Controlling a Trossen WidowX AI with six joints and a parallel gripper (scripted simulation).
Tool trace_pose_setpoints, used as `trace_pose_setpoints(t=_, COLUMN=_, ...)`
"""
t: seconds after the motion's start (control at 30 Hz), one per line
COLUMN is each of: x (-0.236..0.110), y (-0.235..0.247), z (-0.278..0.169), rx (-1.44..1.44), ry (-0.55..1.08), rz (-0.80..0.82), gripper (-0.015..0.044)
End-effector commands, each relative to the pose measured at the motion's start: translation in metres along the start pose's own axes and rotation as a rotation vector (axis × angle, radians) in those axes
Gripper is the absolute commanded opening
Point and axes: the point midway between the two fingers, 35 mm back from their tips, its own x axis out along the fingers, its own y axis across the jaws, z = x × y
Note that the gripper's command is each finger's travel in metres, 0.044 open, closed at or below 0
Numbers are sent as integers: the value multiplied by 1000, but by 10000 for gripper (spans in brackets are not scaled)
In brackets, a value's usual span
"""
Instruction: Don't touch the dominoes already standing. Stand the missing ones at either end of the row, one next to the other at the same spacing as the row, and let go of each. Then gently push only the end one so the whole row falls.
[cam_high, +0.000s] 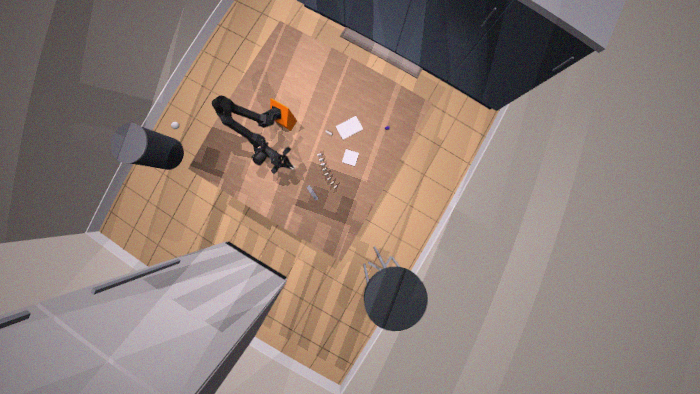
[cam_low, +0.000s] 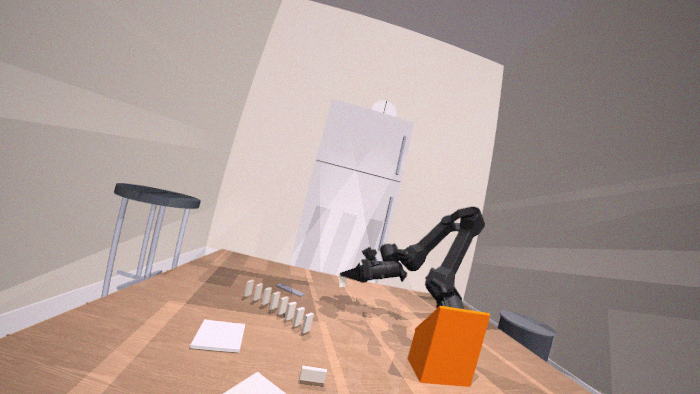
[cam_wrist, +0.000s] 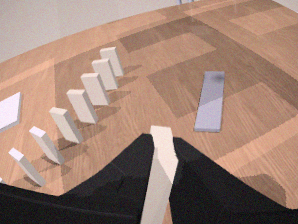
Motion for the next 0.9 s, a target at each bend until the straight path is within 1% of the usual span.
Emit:
trace_pose_setpoints(t=0.0, x=-13, y=1, z=7, rx=-113, ry=-99, rz=-21, gripper=21)
trace_pose_setpoints(t=0.33, x=-40, y=11, z=12, rx=-348, ry=-249, rz=-58, gripper=21)
trace_pose_setpoints(t=0.87, x=-41, y=11, z=12, rx=-352, ry=-252, rz=-58, gripper=21)
